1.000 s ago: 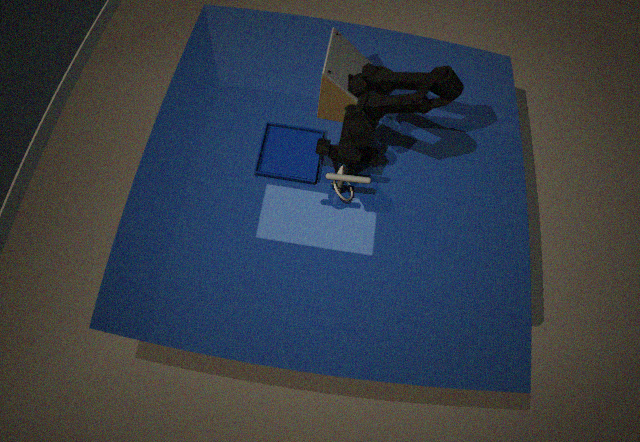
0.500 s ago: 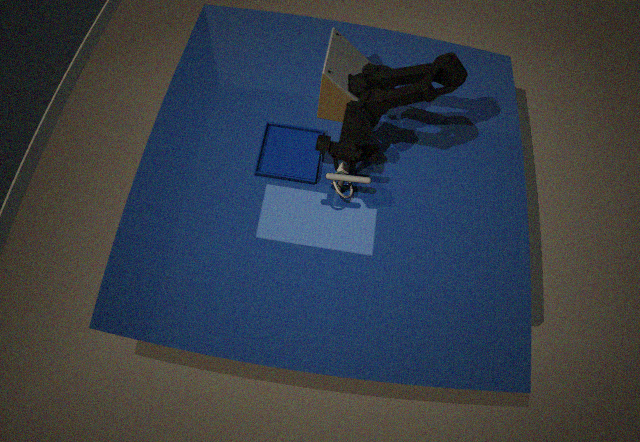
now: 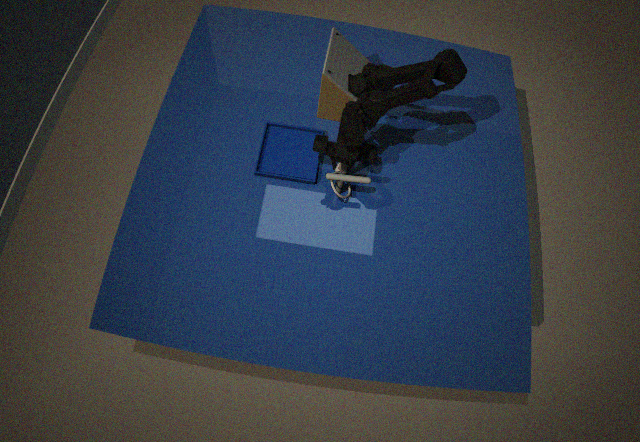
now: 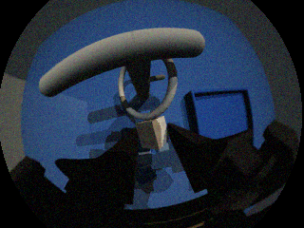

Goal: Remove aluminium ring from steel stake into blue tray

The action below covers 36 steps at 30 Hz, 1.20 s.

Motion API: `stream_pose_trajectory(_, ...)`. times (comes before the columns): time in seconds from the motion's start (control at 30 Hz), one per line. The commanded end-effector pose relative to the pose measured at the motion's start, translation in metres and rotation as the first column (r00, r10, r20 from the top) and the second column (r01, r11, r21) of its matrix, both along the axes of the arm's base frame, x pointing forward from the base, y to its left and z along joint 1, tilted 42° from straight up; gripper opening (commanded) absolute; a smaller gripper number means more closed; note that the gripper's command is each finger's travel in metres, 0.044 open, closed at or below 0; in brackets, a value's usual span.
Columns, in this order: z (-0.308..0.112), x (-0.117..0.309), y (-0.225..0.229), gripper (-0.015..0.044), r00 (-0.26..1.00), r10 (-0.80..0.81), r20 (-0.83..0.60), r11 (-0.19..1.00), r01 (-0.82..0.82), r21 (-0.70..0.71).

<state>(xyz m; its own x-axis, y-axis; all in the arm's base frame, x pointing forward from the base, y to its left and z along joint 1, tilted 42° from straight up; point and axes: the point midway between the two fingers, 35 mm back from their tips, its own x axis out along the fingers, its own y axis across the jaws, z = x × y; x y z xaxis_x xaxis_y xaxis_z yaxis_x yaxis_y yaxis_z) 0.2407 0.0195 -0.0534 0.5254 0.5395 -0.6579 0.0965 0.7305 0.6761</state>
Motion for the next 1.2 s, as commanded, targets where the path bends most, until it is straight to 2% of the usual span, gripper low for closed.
stream_pose_trajectory(0.0, -0.001, 0.002, -0.004, 0.0, 1.0, 0.02, -0.013, 1.0, -0.02, 0.01)
stream_pose_trajectory(0.7, 0.006, 0.002, -0.019, 0.0, 0.99, 0.112, -0.086, 0.989, -0.103, 0.108)
stream_pose_trajectory(1.17, 0.008, 0.002, -0.032, 0.0, 0.988, 0.131, -0.078, 0.977, -0.115, 0.181)
